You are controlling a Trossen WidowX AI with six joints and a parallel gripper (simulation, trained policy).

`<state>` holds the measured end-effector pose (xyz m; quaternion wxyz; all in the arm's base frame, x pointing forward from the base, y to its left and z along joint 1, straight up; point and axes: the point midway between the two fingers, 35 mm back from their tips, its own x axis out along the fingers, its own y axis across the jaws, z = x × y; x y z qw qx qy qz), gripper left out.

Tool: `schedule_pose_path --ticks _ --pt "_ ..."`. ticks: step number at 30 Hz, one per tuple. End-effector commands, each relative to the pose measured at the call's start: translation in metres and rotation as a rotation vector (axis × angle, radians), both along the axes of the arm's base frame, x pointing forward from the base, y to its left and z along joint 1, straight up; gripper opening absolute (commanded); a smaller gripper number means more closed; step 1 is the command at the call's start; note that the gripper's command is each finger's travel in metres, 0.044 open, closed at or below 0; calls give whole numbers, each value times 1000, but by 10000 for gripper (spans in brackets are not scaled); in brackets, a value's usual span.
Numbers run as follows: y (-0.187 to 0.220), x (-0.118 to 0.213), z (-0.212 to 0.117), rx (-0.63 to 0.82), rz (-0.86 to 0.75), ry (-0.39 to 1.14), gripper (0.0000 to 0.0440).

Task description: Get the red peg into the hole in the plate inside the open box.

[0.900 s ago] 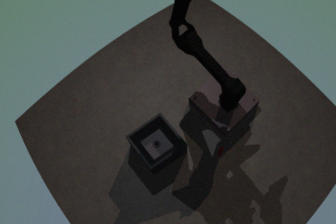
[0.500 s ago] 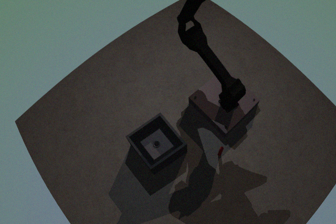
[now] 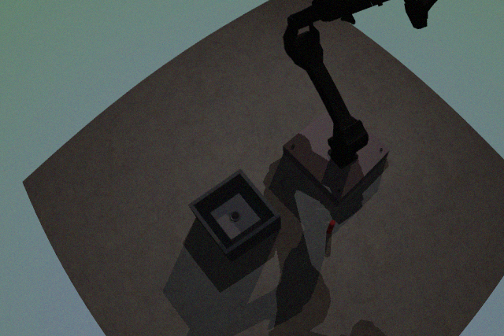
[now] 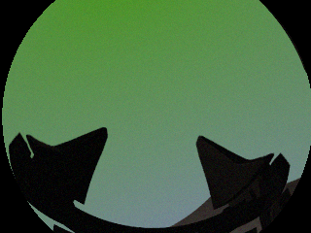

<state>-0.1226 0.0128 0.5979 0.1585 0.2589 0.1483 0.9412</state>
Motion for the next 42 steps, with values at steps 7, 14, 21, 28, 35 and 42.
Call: schedule_pose_path --ticks 7,14,21,28,35,42 --pt "105 27 -36 -268 -232 102 440" --pt "161 56 -71 -442 -393 171 440" --pt "205 91 -115 -612 -556 238 440" --pt "236 130 -163 -781 -720 306 440" --pt "253 170 -214 -951 -882 375 440" --pt "256 208 -266 -1124 -1037 448 440"
